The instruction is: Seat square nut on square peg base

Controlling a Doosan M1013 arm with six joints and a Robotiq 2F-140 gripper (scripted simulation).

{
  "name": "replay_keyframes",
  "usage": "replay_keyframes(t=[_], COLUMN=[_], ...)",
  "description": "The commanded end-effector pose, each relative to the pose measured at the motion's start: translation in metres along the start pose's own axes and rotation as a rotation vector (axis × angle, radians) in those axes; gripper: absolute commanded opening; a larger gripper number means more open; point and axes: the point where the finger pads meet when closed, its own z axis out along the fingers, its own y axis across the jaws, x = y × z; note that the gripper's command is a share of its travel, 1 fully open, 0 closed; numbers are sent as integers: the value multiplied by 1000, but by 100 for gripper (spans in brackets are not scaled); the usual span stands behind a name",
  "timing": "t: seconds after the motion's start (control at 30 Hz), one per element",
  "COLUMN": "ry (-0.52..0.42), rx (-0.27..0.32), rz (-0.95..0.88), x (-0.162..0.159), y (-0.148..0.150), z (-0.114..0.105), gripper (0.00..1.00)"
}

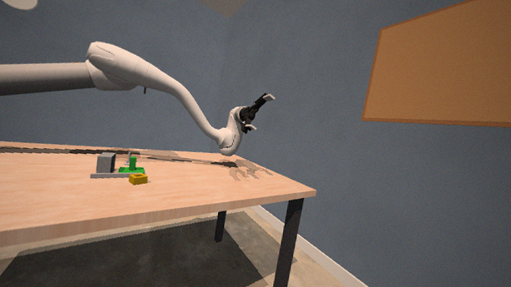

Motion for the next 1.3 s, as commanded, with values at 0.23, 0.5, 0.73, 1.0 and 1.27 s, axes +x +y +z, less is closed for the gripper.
replay_keyframes(t=[0.23, 0.5, 0.73, 1.0, 1.27], ry=[0, 0, 12, 113, 266], rx=[0, 0, 18, 179, 427], rz=[0, 0, -16, -146, -286], x=[0, 0, 0, -1, -27], y=[0, 0, -3, -42, -113], z=[0, 0, 5, 43, 74], gripper=[100, 100, 40, 40, 40])
